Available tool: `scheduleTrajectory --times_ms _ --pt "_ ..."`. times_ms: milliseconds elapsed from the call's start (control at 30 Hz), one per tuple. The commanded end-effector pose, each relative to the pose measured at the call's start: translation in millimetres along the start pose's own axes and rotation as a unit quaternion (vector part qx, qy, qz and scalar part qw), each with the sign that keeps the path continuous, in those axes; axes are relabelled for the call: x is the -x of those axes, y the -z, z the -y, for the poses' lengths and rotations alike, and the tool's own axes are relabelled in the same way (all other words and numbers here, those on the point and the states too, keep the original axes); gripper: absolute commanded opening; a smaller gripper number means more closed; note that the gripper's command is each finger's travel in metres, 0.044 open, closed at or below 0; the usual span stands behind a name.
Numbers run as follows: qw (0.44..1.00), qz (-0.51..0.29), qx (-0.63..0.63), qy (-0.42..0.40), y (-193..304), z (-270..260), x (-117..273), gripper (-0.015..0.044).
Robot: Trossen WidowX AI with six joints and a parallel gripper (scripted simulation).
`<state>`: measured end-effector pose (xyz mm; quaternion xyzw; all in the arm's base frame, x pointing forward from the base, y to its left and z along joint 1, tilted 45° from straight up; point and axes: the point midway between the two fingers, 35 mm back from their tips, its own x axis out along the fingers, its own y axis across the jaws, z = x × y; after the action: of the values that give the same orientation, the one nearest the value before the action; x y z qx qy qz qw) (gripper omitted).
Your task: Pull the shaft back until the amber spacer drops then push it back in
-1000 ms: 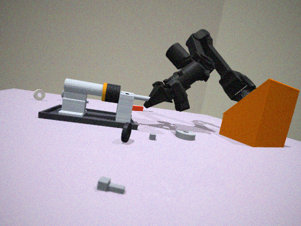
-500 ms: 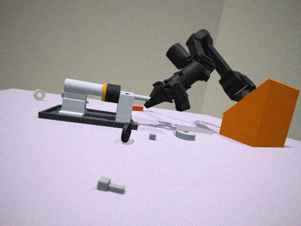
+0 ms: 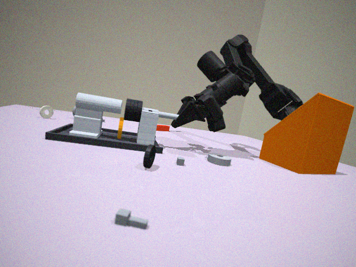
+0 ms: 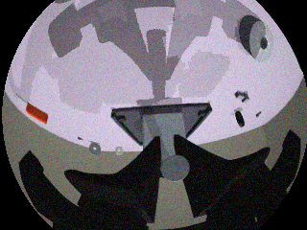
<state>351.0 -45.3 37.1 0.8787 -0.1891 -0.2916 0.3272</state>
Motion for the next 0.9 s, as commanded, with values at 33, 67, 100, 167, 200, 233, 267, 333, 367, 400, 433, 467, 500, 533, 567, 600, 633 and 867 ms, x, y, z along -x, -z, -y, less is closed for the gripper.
scheduleTrajectory --times_ms 33,67,100,167,200,233,267,333,367,400,433,467,500,533,567,600,633,867 --pt "1.0 0.001 -0.002 -0.001 -1.4 -0.1 0.7 0.0" --pt "1.0 0.0 0.0 0.0 -0.2 0.0 0.2 0.0" --pt "1.0 0.0 0.0 0.0 -0.2 0.0 0.2 0.0" --pt "1.0 0.0 0.0 0.0 -0.2 0.0 0.2 0.0" --pt "1.0 0.0 0.0 0.0 -0.2 0.0 0.2 0.0" --pt "1.0 0.0 0.0 0.0 -0.2 0.0 0.2 0.0" --pt "1.0 0.0 0.0 0.0 -0.2 0.0 0.2 0.0" --pt "1.0 0.0 0.0 0.0 -0.2 0.0 0.2 0.0" --pt "1.0 0.0 0.0 0.0 -0.2 0.0 0.2 0.0" --pt "1.0 0.0 0.0 0.0 -0.2 0.0 0.2 0.0" --pt "1.0 0.0 0.0 0.0 -0.2 0.0 0.2 0.0" --pt "1.0 0.001 -0.001 0.0 -0.2 0.0 0.2 0.0" --pt "1.0 0.001 -0.001 -0.001 -0.1 0.0 0.1 0.0" --pt "1.0 0.001 -0.001 -0.001 0.1 0.0 -0.2 0.0" --pt "1.0 0.001 -0.002 -0.001 0.3 0.0 -0.4 0.0" --pt "1.0 0.001 -0.002 -0.001 0.5 0.0 -0.6 0.0" --pt "1.0 0.001 -0.002 -0.001 0.7 0.0 -0.8 0.0" --pt "1.0 0.001 -0.002 -0.001 2.4 -0.2 -2.0 0.0"
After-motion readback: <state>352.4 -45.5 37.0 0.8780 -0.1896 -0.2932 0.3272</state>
